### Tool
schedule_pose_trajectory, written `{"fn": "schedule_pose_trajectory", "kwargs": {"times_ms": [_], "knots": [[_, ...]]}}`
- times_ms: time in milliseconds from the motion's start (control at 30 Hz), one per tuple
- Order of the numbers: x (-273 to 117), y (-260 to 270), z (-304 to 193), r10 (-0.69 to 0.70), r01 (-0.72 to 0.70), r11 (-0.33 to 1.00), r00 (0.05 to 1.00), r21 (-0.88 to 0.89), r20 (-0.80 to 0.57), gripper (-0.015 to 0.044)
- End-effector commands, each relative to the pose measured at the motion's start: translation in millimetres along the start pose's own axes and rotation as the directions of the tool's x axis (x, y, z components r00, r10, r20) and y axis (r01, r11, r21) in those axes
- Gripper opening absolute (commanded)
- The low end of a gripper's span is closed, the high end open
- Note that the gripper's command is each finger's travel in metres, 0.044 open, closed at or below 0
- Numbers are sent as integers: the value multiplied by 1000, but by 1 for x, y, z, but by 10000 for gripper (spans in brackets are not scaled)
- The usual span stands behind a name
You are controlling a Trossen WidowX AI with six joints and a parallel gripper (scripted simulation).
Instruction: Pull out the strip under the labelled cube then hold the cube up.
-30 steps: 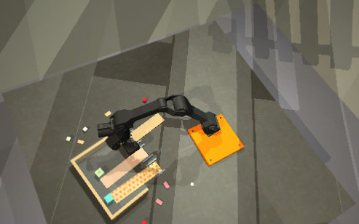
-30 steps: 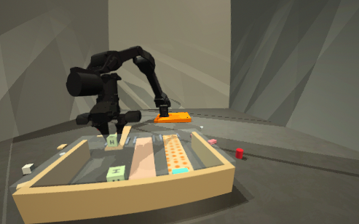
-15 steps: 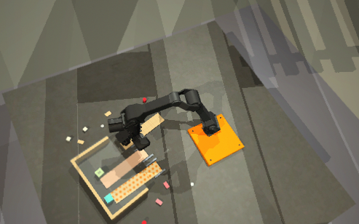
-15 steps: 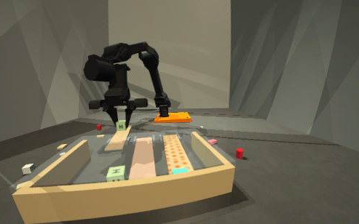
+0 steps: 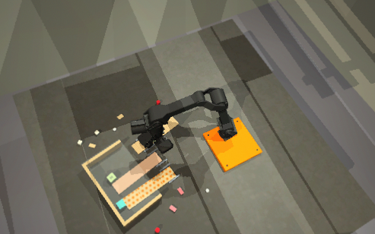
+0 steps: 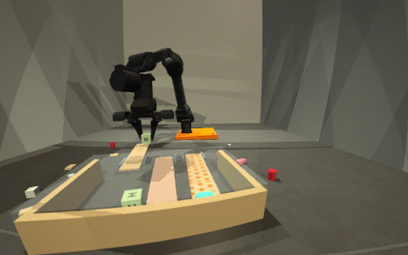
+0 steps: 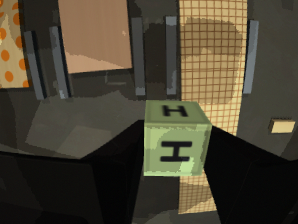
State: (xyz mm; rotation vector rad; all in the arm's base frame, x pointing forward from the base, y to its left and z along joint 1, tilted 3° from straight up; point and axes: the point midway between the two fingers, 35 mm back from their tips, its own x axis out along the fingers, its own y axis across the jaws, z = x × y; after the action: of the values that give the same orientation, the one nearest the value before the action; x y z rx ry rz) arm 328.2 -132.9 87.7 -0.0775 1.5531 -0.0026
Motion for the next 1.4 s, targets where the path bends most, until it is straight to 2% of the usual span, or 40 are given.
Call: {"fn": "schedule_pose_trajectory", "kwargs": {"times_ms": [0, 333, 467, 700, 1367], "knots": [[1, 6, -15, -4, 4, 1000, 1000, 4, -4, 0], [4, 21, -46, -3, 3, 1000, 1000, 4, -6, 0], [1, 21, -47, -3, 3, 1000, 1000, 4, -6, 0], [-31, 22, -47, -3, 3, 1000, 1000, 4, -6, 0], [-32, 22, -47, -3, 3, 1000, 1000, 4, -6, 0]]}}
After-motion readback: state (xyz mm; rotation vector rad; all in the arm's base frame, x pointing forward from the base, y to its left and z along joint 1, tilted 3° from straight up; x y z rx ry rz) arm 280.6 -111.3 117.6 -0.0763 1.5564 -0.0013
